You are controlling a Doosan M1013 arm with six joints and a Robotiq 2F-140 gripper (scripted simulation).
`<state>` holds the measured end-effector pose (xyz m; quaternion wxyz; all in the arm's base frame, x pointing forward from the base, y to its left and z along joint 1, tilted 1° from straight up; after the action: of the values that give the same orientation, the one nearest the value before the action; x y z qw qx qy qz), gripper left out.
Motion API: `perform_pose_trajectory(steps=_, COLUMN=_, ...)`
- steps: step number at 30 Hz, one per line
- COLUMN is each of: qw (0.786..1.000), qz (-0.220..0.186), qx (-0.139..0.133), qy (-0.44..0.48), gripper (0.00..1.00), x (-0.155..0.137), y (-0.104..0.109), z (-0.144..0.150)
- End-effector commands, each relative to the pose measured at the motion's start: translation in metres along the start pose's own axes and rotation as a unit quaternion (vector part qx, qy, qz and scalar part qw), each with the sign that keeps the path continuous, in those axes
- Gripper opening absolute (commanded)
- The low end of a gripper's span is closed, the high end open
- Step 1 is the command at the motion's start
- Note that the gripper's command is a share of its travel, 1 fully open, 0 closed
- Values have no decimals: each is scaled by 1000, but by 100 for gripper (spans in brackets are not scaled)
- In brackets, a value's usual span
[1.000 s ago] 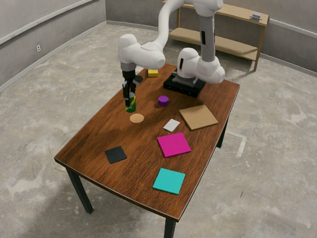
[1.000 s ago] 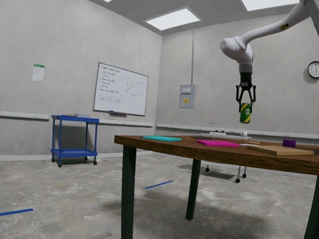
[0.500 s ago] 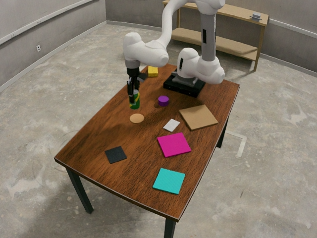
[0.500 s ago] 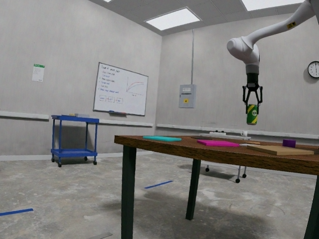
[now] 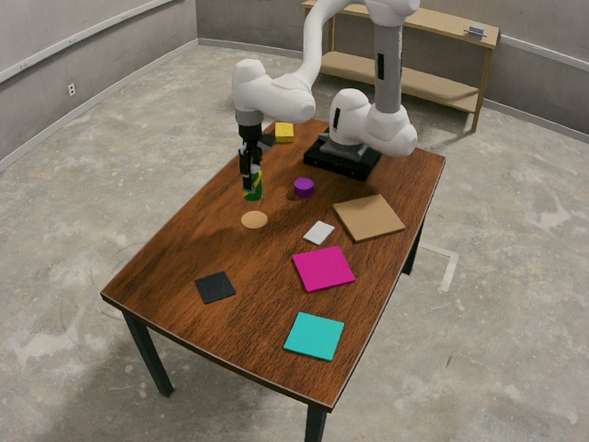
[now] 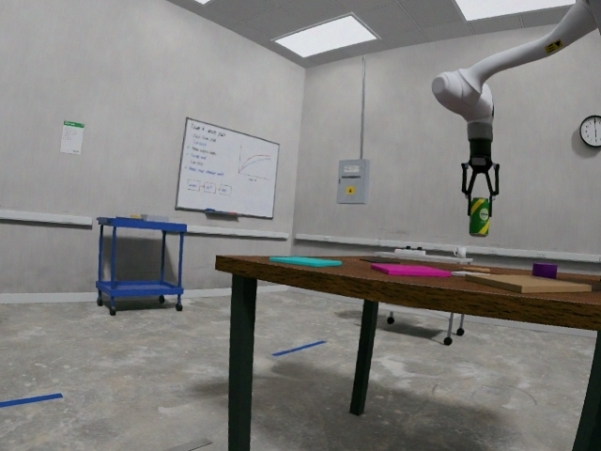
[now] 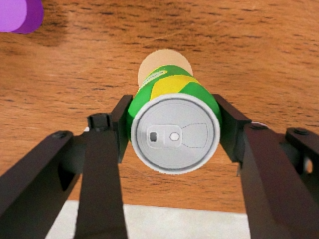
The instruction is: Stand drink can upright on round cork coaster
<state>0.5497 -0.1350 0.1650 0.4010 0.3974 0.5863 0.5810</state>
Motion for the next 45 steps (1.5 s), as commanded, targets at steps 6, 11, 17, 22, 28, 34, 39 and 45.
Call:
perform_pose_trajectory(steps=6, qw=1000, qz=0, qx=-1, qy=0, gripper=10, x=0, y=0, z=0)
perform_pose_trajectory(steps=11, qw=1000, qz=0, qx=-1, qy=0, gripper=10, x=1, y=-30, z=-1)
perform_pose_trajectory(steps=17, qw=1000, qz=0, qx=-1, qy=0, gripper=10, x=1, y=-71, z=-1)
perform_pose_trajectory(steps=22, qw=1000, qz=0, qx=-1, qy=0, gripper=10, x=1, y=-83, z=-1)
perform_pose_trajectory(steps=28, qw=1000, qz=0, qx=-1, qy=0, gripper=10, x=1, y=-88, z=-1)
perform_pose_trajectory(steps=34, qw=1000, qz=0, qx=-1, qy=0, gripper=10, x=0, y=-94, z=-1)
perform_pose_trajectory(steps=39, qw=1000, qz=0, qx=-1, qy=0, gripper=10, x=0, y=-99, z=0)
perform_pose_trajectory(steps=45, qw=1000, qz=0, qx=-1, qy=0, gripper=10, x=0, y=-99, z=0)
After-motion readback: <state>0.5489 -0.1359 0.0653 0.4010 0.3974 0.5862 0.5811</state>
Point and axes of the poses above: the point where the finger pads meet when closed, its own y axis back along the fingers, its own z axis across the jaws, x = y × z, the point moved 1 cm from there along y, back along the fingers, and after that the axes turned 15 degrees about y, right-handed, at the moved point
